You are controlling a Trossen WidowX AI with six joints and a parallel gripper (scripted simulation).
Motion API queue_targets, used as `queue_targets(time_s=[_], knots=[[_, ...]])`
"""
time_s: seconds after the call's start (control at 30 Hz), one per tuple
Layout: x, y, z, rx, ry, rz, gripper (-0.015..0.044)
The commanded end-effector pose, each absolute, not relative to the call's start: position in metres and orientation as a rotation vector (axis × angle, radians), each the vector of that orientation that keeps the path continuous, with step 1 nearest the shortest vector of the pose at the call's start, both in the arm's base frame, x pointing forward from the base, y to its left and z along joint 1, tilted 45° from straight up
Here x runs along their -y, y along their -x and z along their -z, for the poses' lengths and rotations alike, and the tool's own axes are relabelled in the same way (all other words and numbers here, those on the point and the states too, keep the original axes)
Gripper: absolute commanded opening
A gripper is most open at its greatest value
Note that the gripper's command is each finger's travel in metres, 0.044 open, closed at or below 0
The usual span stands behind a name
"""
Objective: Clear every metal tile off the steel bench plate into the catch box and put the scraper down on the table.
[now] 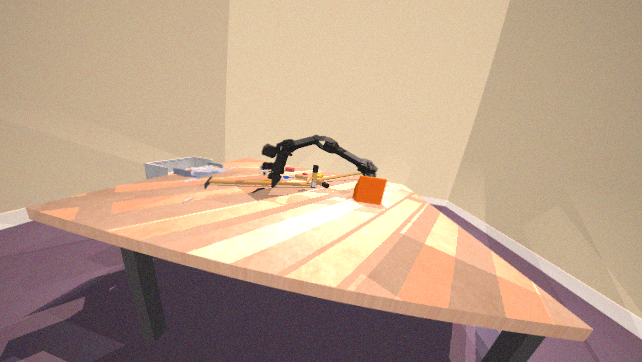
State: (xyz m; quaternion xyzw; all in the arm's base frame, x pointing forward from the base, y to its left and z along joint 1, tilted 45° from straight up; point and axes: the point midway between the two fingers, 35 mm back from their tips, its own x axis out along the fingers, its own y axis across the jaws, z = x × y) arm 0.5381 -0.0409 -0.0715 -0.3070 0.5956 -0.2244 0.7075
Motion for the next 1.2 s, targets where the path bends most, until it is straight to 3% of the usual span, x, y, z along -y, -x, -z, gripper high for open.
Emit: queue_targets(time_s=[0.0,1.17], knots=[[0.046,-0.54,0.068,-1.322,0.681,0.502,0.0],[0.069,-0.552,0.046,-1.309,0.68,0.508,0.0]])
